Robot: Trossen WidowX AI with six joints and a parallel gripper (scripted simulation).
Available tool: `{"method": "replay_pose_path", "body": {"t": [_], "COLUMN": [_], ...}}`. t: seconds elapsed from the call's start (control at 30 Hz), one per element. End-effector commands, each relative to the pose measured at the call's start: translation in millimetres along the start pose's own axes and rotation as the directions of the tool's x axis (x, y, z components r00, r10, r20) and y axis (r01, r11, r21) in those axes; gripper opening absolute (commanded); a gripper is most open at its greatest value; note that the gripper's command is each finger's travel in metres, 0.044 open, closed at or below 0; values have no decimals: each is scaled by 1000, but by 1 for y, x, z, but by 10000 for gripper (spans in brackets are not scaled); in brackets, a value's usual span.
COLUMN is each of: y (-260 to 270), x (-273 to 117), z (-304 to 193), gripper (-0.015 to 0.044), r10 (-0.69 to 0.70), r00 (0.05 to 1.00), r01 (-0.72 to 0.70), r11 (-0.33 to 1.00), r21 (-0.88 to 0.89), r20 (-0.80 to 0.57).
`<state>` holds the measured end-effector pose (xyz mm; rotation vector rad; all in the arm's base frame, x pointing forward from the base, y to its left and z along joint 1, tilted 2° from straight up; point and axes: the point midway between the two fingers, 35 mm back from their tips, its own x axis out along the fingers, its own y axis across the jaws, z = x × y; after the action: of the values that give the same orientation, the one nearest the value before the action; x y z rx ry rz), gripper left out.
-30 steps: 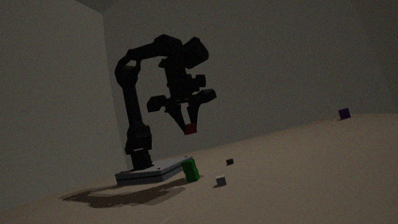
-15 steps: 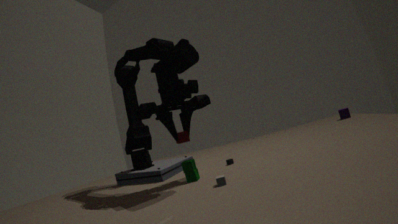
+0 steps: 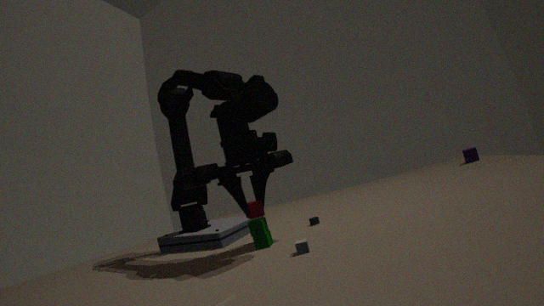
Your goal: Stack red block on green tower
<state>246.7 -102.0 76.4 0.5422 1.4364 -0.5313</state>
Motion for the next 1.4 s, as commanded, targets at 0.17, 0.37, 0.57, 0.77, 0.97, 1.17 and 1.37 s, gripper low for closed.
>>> {"method": "replay_pose_path", "body": {"t": [0.17,0.37,0.57,0.77,0.97,1.17,1.37], "y": [0,0,0,0,0,0,0], "x": [7,7,4,6,6,6,6], "z": [-1,-1,-1,-1,-1,-1,-1], "gripper": [0,0,0,157,315,440,440], "r10": [2,2,2,-2,-2,-2,-2], "r00": [1000,1000,1000,1000,1000,1000,1000], "r01": [-2,-2,-2,2,2,2,2], "r11": [1000,1000,1000,1000,1000,1000,1000], "r21": [2,2,2,0,0,0,0], "r20": [-5,-5,-5,-5,-5,-5,-5]}}
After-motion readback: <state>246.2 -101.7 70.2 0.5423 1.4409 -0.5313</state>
